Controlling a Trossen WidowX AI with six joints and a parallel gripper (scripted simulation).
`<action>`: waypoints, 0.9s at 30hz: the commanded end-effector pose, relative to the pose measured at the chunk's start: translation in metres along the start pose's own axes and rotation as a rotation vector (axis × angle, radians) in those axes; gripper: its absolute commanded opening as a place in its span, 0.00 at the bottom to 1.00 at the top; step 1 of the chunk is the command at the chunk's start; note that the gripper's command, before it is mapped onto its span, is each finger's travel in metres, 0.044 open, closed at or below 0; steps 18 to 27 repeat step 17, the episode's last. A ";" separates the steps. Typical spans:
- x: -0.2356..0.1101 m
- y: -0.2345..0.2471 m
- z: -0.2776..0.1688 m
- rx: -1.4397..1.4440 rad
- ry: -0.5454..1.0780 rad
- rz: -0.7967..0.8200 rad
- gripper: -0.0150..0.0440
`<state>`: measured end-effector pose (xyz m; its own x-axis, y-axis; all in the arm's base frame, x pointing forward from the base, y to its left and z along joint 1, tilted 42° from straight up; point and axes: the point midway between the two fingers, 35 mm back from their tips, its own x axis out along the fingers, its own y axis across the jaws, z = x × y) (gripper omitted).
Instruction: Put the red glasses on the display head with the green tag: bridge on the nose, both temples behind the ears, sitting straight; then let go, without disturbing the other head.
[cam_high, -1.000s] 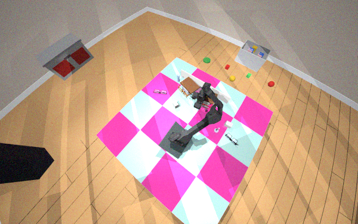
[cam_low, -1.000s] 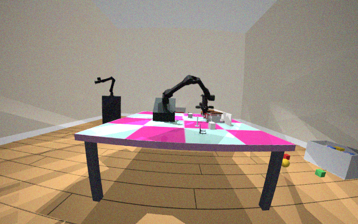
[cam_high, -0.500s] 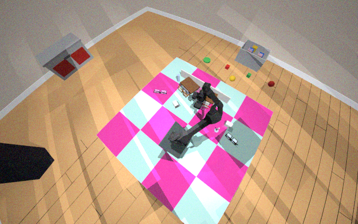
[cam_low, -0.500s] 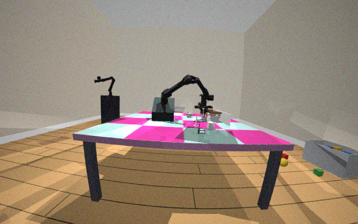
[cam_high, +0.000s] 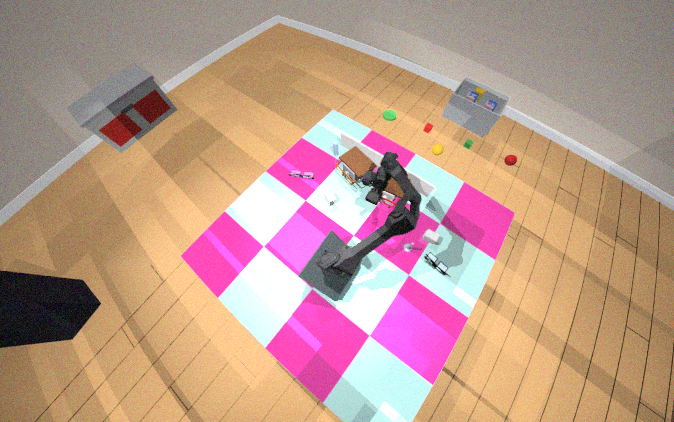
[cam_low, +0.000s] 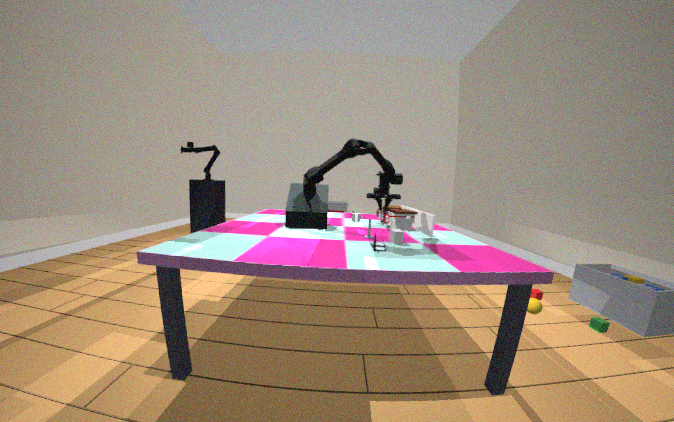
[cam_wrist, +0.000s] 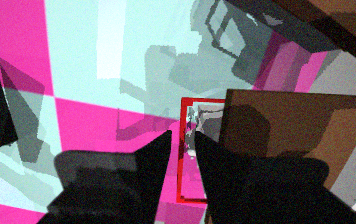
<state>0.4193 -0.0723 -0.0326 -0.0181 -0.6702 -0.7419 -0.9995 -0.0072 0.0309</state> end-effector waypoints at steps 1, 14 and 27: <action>-0.002 0.004 -0.002 0.006 -0.004 0.007 0.44; -0.013 0.046 -0.001 0.005 -0.004 0.009 0.44; -0.019 0.058 -0.001 0.004 -0.005 0.010 0.44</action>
